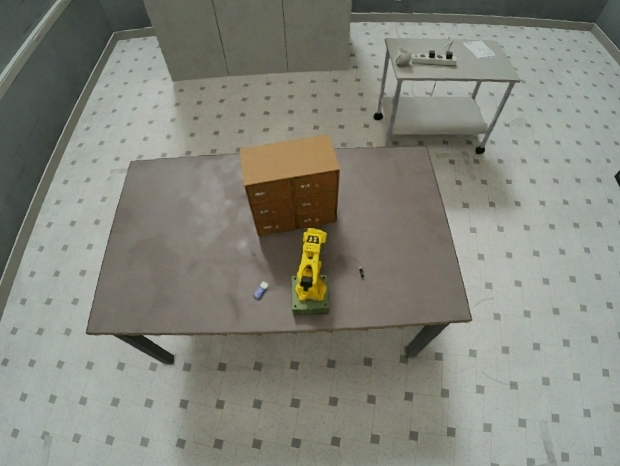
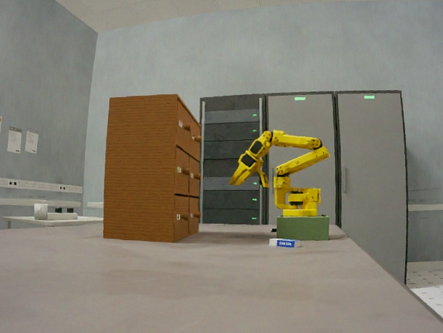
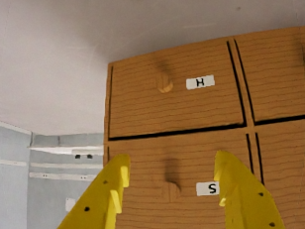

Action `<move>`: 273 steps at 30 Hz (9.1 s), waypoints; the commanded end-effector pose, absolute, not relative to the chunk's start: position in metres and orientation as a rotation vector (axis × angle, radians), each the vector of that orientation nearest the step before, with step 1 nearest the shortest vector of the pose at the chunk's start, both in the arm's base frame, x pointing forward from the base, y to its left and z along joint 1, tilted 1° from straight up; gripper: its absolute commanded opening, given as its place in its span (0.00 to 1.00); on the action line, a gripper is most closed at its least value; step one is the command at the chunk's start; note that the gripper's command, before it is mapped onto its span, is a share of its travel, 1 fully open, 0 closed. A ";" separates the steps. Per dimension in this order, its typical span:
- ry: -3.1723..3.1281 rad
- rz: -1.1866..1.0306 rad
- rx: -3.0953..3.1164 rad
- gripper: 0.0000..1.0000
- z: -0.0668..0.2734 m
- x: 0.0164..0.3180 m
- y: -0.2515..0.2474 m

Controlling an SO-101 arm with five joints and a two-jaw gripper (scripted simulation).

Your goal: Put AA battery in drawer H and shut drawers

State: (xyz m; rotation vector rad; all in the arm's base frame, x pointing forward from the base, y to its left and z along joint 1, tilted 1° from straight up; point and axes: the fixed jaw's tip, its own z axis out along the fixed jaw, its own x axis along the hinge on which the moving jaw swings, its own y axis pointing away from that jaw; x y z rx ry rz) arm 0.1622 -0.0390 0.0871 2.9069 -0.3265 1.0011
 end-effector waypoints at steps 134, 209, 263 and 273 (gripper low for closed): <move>-3.802 0.310 -0.185 0.21 0.092 0.165 -0.039; -3.126 0.000 0.263 0.34 0.052 0.128 0.022; -3.126 0.000 0.263 0.40 0.052 0.128 0.022; -3.126 0.000 0.263 0.40 0.052 0.128 0.022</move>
